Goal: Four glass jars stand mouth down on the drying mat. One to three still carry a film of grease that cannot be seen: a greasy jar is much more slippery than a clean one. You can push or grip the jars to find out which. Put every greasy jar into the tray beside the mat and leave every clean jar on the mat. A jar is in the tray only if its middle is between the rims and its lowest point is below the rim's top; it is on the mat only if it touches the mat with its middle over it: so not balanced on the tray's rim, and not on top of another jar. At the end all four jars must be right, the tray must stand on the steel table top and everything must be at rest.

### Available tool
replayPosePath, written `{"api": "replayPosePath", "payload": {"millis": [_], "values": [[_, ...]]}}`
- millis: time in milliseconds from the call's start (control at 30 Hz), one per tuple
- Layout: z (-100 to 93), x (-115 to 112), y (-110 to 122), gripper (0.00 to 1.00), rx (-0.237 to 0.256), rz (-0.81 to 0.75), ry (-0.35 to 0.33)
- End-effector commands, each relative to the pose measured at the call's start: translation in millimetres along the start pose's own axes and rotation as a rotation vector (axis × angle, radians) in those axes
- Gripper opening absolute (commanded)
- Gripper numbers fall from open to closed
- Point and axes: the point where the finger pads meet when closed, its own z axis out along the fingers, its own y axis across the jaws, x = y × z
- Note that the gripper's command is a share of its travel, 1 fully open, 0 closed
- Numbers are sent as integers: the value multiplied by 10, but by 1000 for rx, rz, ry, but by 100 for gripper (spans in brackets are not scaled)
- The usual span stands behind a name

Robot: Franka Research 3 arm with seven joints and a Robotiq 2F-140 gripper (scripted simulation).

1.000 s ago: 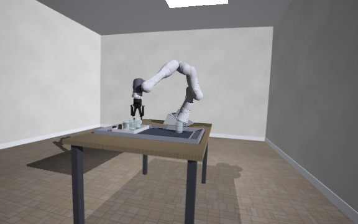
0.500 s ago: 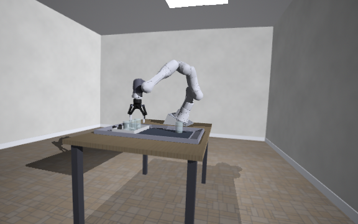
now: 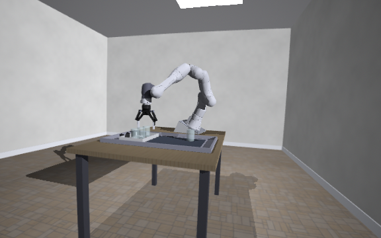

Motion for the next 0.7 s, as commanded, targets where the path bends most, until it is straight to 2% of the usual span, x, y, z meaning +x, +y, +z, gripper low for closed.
{"api": "replayPosePath", "payload": {"millis": [0,200,267,667], "values": [[-153,3,-13,100,1,-1,-2],[-393,4,-13,100,1,-1,-2],[-393,4,-13,100,1,-1,-2],[-873,5,-12,100,1,-1,-2]]}}
